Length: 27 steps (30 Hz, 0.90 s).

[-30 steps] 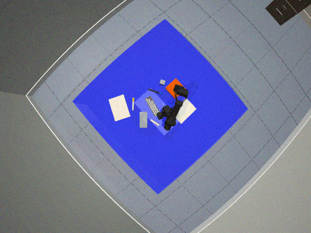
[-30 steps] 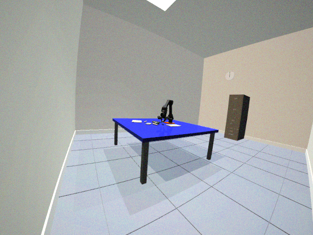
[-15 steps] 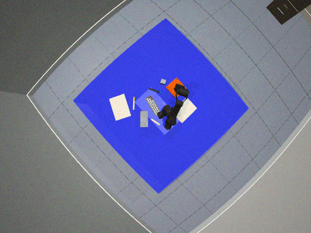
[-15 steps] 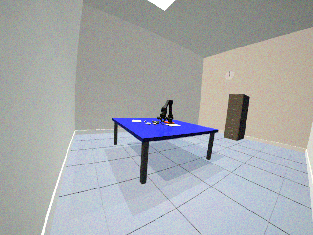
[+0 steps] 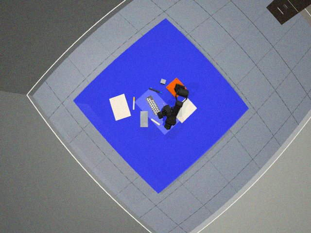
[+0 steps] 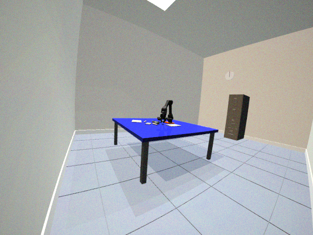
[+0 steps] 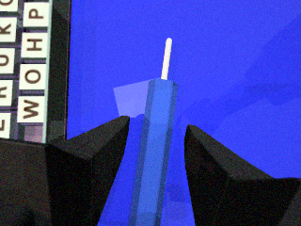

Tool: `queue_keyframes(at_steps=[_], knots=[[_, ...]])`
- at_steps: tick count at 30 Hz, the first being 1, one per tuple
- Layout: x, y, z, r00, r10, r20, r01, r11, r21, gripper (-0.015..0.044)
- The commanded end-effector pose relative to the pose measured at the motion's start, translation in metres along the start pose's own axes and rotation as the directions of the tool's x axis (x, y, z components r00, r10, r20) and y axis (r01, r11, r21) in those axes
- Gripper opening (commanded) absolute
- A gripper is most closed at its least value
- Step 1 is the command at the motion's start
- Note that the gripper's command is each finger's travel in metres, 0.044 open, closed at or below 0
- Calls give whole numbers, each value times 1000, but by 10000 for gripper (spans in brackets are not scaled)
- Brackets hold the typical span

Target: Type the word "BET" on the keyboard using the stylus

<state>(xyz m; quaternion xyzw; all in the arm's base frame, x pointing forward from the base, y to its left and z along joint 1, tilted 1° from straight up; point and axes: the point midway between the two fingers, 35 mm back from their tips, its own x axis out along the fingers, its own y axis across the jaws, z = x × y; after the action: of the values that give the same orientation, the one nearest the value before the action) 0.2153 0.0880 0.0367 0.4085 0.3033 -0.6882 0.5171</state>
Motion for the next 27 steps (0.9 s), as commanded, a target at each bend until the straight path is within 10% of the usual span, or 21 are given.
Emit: queue_keyframes(at_steps=[1, 19, 27], knots=[[4, 0, -1, 1000, -2, 5, 2, 1000, 1, 150], [12, -1, -6, 1000, -2, 5, 2, 1000, 1, 150], [10, 0, -5, 1000, -1, 2, 1, 1000, -1, 0]])
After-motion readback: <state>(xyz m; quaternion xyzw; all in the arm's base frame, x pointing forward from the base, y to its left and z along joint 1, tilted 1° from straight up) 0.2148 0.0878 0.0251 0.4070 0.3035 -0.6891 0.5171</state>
